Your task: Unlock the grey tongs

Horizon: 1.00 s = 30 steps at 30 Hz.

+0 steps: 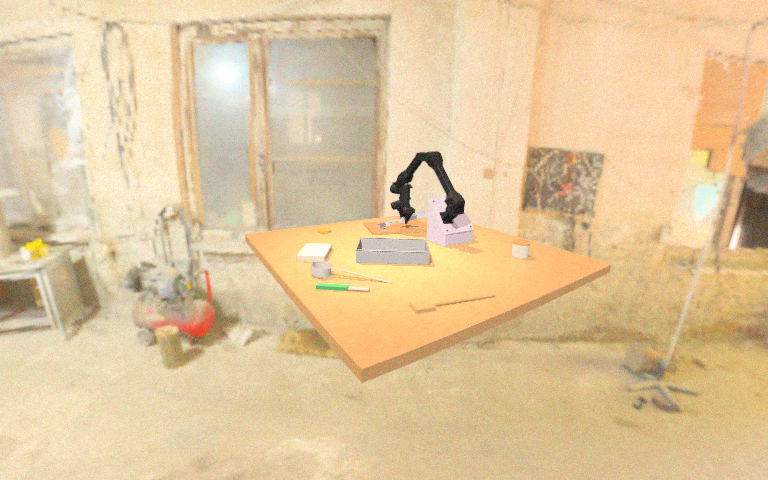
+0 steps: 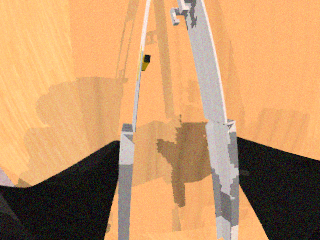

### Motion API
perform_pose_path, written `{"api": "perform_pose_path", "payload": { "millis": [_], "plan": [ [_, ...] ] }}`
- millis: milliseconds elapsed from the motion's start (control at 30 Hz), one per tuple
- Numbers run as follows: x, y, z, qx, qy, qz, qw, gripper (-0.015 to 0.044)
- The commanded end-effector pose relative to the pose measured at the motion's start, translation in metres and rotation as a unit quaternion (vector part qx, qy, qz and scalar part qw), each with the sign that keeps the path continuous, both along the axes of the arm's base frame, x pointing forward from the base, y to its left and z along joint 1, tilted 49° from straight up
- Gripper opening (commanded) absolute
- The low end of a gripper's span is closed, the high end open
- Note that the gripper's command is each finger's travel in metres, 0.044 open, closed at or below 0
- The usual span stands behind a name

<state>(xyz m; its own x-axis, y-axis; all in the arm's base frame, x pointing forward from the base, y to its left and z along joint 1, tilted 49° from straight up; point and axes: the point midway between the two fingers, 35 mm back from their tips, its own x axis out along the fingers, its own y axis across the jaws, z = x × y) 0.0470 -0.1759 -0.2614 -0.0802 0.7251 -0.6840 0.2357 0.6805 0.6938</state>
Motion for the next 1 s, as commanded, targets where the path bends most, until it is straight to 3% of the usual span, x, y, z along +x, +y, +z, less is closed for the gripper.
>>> {"api": "perform_pose_path", "payload": {
  "millis": [0, 300, 733, 967],
  "plan": [
    [0.000, 0.000, 0.000, 0.000, 0.000, 0.000, 1.000, 0.0427],
    [0.023, -0.026, 0.001, -0.011, 0.002, -0.001, 1.000, 0.0440],
    [0.155, -0.096, 0.047, -0.028, -0.012, -0.012, 0.999, 0.0440],
    [0.157, -0.105, 0.056, -0.030, -0.014, -0.010, 0.999, 0.0440]
  ]
}}
